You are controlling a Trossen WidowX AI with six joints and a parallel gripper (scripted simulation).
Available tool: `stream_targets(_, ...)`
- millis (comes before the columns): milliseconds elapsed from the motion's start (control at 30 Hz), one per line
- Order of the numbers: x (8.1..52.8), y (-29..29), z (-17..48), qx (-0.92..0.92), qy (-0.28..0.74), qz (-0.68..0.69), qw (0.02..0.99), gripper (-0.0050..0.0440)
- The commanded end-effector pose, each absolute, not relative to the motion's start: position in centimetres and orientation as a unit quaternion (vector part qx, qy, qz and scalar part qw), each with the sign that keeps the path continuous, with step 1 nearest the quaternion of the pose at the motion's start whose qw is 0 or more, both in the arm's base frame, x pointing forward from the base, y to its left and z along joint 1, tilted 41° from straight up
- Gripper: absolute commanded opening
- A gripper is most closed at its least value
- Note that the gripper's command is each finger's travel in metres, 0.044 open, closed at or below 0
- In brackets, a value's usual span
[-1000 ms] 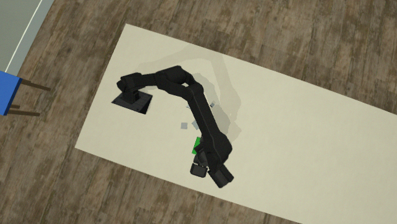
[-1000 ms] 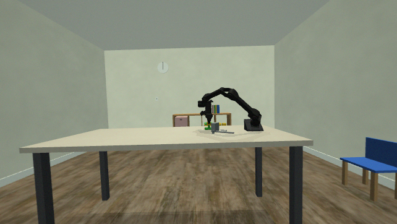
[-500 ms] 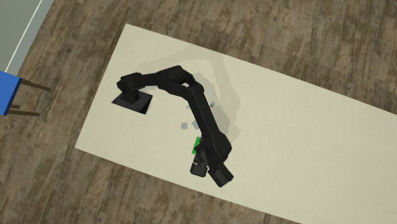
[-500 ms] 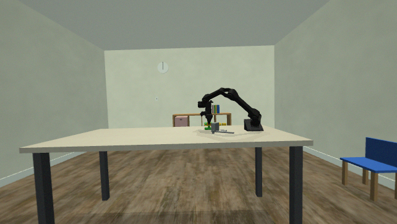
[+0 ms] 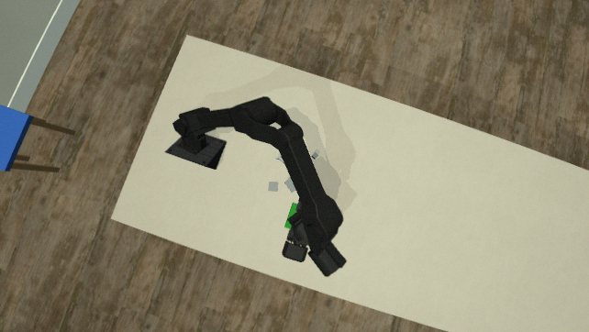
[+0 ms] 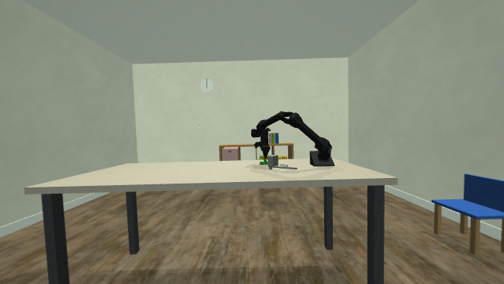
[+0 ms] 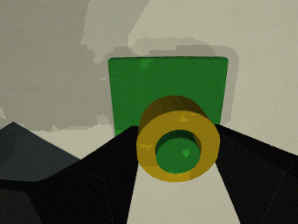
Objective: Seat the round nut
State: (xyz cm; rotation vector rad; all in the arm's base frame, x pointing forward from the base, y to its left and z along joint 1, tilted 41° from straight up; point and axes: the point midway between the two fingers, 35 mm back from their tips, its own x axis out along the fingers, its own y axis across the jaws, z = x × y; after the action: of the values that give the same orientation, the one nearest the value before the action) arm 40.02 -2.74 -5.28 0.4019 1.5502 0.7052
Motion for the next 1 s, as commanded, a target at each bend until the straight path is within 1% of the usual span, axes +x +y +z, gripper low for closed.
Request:
stream_targets(0,40.50,-2.75,-4.62,0.173,0.672,0.308,0.651,-0.0050)
stream_targets(967,40.42,-2.22,-5.25,0.173,0.672,0.308,0.651,-0.0050)
